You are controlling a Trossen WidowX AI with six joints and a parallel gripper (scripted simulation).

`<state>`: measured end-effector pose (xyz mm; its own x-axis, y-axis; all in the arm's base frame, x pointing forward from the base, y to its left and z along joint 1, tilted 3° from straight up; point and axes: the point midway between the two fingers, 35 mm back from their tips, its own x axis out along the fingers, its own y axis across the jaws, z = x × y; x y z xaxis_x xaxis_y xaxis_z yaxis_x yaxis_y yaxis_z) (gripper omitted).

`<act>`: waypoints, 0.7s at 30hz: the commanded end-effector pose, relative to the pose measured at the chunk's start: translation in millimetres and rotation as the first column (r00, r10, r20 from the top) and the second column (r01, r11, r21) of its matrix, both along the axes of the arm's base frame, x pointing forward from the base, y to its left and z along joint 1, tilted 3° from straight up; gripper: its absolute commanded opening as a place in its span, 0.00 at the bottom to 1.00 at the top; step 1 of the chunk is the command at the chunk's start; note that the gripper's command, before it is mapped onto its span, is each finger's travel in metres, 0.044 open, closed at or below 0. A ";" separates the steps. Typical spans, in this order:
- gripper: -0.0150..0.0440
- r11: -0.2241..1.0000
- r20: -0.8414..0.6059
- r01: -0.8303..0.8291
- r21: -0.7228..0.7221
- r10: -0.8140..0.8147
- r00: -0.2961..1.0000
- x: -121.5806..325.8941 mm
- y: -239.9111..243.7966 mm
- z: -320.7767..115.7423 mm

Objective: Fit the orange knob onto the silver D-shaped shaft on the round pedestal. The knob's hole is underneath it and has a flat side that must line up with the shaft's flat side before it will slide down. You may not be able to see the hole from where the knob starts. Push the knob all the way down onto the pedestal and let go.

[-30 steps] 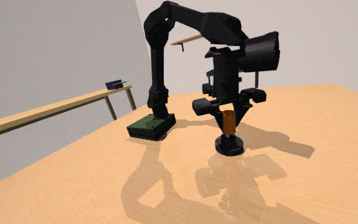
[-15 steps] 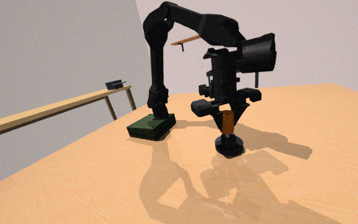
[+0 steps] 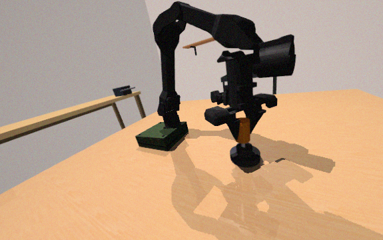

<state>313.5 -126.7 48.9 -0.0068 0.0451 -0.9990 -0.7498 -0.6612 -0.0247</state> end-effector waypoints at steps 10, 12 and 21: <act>0.25 0.994 0.012 -0.106 -0.007 0.106 0.994 7.1 -4.1 0.7; 0.25 0.994 0.012 -0.106 -0.007 0.106 0.994 7.2 -4.0 0.1; 0.25 0.994 0.012 -0.106 -0.007 0.106 0.994 6.7 -3.7 -2.2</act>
